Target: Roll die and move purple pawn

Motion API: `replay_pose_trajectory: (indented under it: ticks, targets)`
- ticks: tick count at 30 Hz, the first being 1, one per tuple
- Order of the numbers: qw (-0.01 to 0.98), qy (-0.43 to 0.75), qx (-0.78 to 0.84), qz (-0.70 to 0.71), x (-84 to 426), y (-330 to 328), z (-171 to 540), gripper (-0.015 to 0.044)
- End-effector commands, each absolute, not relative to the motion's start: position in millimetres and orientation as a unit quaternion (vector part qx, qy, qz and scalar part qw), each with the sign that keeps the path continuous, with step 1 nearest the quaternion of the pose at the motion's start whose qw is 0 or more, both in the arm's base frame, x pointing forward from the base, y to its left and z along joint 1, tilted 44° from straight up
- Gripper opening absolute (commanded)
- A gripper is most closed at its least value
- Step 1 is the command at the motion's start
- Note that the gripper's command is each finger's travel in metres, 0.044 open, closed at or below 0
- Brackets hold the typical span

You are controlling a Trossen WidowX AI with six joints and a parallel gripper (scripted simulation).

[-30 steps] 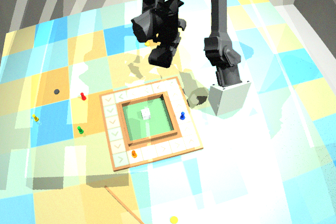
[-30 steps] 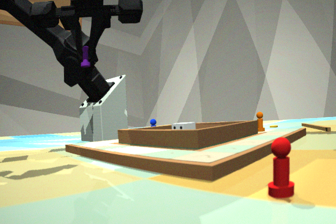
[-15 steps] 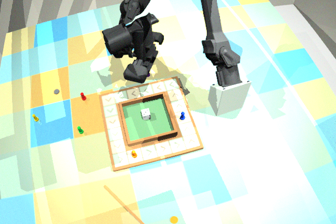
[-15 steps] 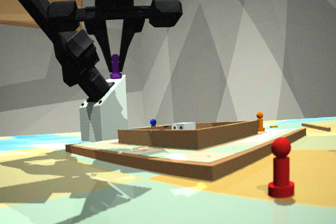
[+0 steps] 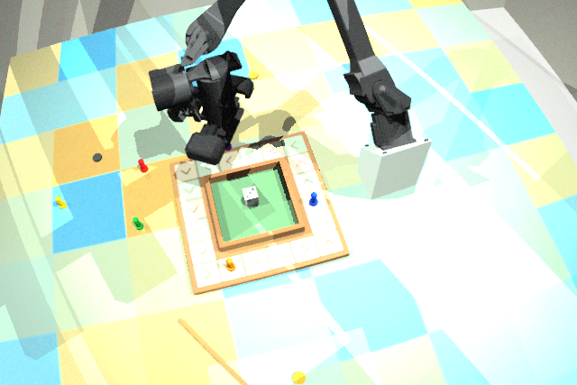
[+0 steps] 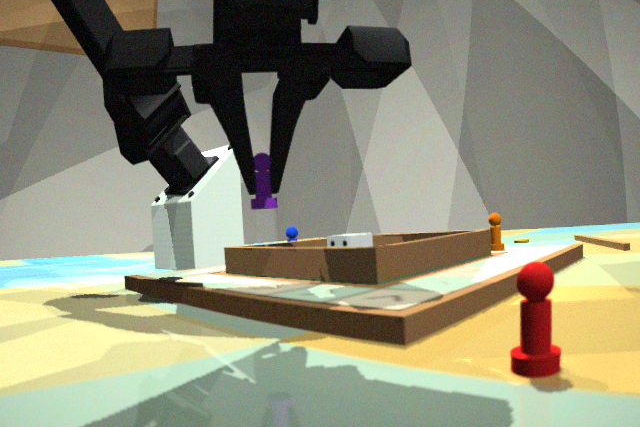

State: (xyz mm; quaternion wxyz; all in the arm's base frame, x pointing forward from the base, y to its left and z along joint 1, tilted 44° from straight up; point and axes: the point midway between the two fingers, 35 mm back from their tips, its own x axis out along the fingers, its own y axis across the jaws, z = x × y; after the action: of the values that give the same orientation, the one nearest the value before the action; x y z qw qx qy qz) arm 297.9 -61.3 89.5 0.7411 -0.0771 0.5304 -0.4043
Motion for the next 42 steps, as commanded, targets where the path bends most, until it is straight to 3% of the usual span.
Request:
replay_pose_trajectory:
  ticks: [1, 23, 39, 42]
  targets:
    - [0.741, 0.530, -0.080, -0.405, 300.6, -68.6, 82.8, 0.0000]
    - [0.741, 0.529, -0.081, -0.406, 304.3, -96.7, 54.2, 0.0000]
    - [0.741, 0.530, -0.080, -0.405, 300.9, -59.4, 94.3, 0.0420]
    - [0.741, 0.532, -0.081, -0.403, 300.0, -57.1, 93.7, 0.0440]
